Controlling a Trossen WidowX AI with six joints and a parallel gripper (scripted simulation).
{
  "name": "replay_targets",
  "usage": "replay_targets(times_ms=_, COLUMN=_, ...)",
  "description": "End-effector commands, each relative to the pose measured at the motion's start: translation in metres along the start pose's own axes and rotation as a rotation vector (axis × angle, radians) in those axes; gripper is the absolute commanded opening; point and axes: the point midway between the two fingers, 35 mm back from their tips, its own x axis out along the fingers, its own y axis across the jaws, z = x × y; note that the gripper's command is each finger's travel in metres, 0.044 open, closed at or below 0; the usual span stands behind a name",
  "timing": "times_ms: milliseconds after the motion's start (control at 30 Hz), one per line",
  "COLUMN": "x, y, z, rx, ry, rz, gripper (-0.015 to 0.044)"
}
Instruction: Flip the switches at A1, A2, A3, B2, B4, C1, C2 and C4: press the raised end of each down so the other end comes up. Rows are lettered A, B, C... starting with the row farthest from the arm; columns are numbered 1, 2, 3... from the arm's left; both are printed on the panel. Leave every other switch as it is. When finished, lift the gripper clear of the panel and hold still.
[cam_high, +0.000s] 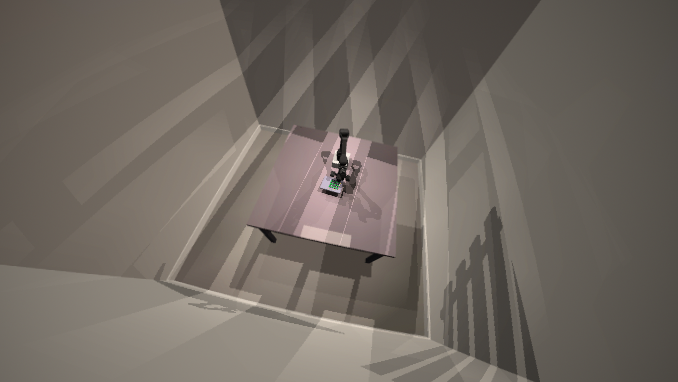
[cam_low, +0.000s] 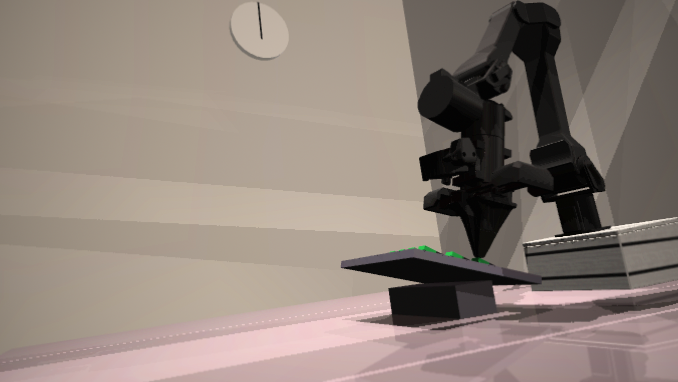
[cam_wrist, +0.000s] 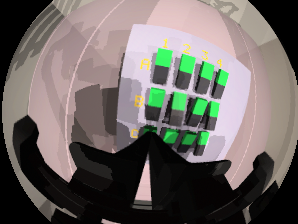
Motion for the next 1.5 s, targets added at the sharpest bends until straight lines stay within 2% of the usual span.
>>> replay_targets(times_ms=0, x=0.0008, y=0.0006, z=-0.0003, rx=-0.003, ry=0.001, rz=0.004, gripper=0.0)
replay_targets(times_ms=1467, x=0.0054, y=0.0006, z=-0.0002, rx=-0.003, ry=0.001, rz=0.004, gripper=0.0)
